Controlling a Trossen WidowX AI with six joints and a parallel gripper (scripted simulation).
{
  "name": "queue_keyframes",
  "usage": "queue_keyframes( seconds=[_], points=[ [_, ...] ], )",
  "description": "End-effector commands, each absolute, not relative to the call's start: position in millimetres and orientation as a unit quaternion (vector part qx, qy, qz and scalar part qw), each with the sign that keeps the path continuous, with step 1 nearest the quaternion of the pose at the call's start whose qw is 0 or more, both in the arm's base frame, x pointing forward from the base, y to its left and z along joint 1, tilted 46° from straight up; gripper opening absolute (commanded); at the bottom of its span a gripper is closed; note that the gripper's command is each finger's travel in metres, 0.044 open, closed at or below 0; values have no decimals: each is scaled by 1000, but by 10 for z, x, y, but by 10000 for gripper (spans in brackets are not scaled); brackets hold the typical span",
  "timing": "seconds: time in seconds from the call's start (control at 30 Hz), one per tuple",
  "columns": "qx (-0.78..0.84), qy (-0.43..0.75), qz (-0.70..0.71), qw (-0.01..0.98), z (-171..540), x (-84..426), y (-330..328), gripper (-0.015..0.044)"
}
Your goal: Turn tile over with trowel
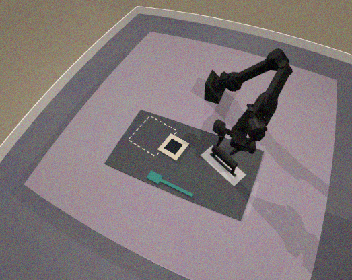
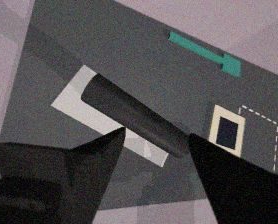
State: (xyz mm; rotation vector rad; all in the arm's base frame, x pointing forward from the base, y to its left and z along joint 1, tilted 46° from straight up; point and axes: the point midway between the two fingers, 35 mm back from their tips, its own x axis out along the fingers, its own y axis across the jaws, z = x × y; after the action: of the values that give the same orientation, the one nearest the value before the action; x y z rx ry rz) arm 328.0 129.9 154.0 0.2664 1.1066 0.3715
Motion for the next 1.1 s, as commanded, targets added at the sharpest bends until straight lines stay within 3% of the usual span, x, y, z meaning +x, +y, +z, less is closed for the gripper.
queue_keyframes(
  seconds=[0.0, 0.83, 1.07],
  points=[
    [77, 496, 196, 843, 1539, 3253, 1299, 300],
    [-277, 295, 294, 866, 1480, 3057, 1332, 300],
    [-297, 282, 296, 863, 1477, 3045, 1332, 300]
  ],
)
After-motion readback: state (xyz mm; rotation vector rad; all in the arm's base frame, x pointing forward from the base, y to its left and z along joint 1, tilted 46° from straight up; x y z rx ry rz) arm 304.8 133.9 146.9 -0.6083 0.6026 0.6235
